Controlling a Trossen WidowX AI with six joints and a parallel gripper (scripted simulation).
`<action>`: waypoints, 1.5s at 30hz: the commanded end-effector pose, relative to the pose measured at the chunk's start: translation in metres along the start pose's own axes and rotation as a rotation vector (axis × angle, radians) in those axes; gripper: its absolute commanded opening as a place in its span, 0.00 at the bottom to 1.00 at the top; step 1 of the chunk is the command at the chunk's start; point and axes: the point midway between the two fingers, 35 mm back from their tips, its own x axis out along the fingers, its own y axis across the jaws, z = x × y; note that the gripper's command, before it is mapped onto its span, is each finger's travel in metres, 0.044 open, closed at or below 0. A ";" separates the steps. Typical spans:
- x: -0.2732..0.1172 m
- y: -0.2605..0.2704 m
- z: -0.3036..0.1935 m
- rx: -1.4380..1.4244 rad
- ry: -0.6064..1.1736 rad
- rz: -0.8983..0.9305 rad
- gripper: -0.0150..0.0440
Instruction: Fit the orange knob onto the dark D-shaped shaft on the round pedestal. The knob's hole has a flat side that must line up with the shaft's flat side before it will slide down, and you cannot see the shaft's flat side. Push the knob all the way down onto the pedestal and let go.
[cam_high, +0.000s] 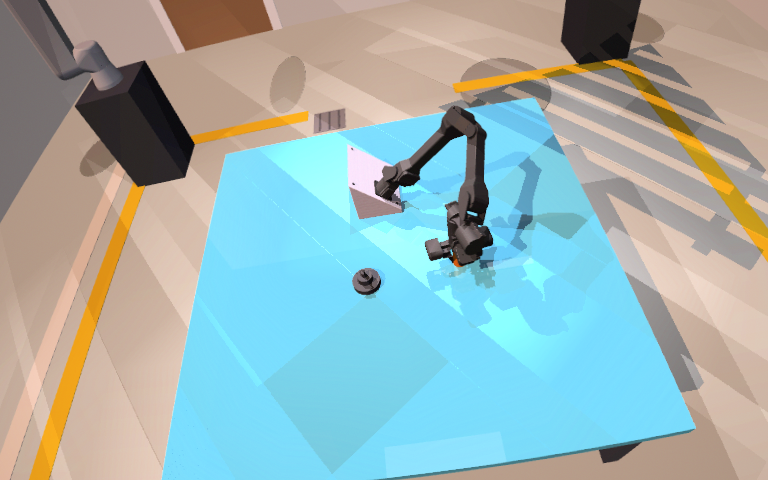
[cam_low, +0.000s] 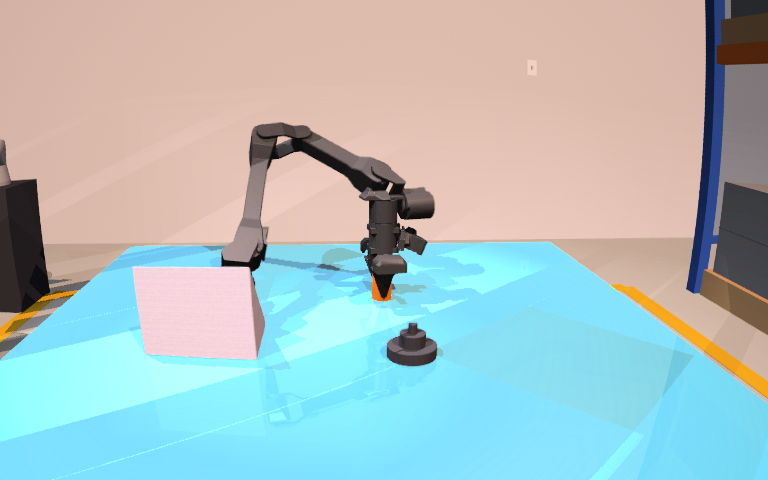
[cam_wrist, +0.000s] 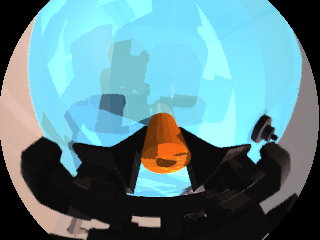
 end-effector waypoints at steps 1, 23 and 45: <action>-0.013 -0.003 0.003 0.006 -0.005 -0.006 0.26; -0.136 -0.011 -0.002 0.075 -0.024 -0.003 0.25; -0.131 -0.059 0.013 0.065 -0.019 -0.025 0.25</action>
